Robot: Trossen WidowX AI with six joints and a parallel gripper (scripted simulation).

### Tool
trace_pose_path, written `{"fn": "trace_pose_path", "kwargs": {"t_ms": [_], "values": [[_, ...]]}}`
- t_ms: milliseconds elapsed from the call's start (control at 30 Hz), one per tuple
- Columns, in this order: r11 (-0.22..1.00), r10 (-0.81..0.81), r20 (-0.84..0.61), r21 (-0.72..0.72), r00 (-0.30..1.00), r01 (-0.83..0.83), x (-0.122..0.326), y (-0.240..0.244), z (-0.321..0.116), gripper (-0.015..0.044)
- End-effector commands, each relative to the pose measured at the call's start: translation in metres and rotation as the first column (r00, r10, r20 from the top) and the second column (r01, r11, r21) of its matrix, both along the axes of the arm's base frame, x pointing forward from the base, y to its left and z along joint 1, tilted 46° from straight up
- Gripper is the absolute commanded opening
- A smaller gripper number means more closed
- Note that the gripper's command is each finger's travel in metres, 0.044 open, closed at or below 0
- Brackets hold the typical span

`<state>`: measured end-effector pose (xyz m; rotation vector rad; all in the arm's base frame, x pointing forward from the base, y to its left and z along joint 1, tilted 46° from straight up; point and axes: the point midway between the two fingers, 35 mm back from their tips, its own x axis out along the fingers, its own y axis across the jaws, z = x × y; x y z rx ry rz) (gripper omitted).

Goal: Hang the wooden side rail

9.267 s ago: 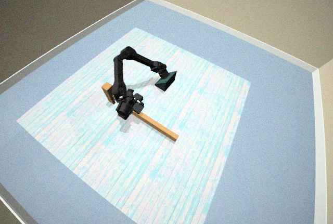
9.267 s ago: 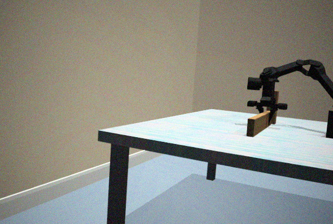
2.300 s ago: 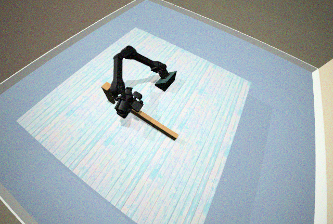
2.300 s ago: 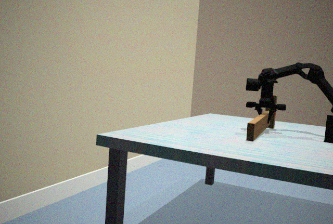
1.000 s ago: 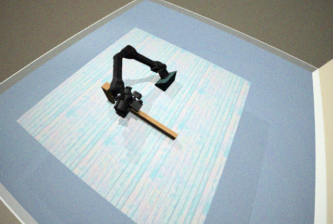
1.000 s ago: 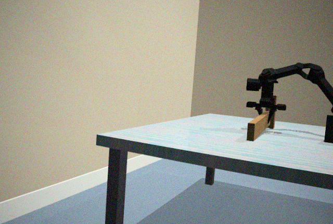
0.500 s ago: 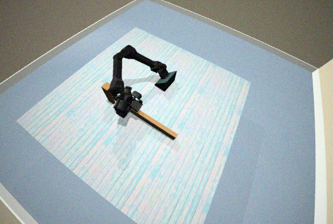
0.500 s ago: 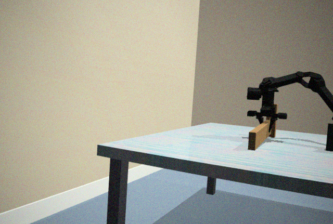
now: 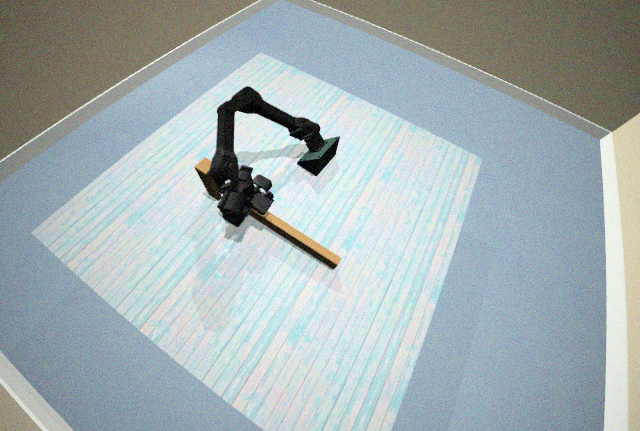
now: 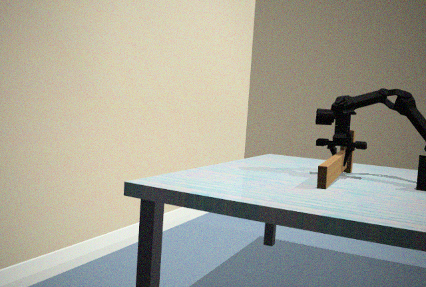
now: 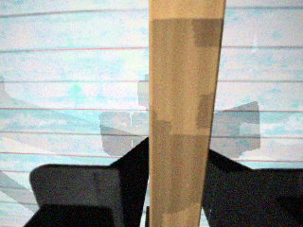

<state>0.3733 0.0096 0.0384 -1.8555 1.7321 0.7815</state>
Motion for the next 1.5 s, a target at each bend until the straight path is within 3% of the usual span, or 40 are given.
{"fn": "trace_pose_path", "kwargs": {"t_ms": [0, 1467], "values": [[1.0, 0.007, 0.011, 0.003, 1.0, -0.007, 0.0028, 0.0023, 0.0047, 0.0], [1.0, 0.007, 0.011, 0.003, 1.0, -0.007, 0.0015, -0.0016, 0.0073, 0.0]]}}
